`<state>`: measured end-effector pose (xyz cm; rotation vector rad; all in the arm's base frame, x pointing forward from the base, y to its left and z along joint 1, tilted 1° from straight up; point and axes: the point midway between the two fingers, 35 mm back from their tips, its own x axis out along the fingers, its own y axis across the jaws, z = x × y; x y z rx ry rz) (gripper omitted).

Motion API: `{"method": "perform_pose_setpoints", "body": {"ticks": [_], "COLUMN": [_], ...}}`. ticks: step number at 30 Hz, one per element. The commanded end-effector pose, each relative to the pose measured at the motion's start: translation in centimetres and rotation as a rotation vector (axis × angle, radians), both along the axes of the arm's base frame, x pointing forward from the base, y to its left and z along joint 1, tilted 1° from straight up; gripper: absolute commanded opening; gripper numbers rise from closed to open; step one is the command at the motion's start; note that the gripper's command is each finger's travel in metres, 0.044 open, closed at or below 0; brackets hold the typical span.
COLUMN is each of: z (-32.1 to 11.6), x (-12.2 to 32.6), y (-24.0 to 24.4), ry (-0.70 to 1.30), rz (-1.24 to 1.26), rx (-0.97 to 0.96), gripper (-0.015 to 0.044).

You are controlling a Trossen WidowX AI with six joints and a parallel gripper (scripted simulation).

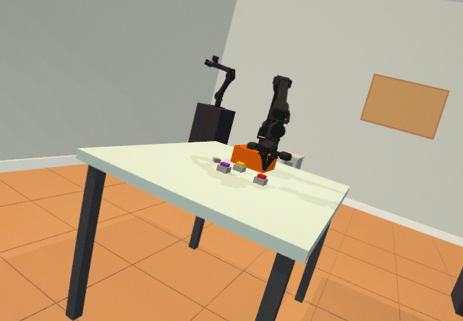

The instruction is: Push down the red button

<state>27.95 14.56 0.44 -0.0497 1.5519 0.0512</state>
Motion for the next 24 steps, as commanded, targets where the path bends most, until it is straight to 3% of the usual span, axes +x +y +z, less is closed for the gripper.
{"method": "perform_pose_setpoints", "body": {"ticks": [1,24], "z": [-0.9,-2.9], "x": [-0.2,-0.2], "y": [-0.2,-0.3], "ry": [0.007,0.007], "rz": [-0.005,-0.005], "rx": [-0.01,-0.01], "gripper": [0.002,0.002]}}
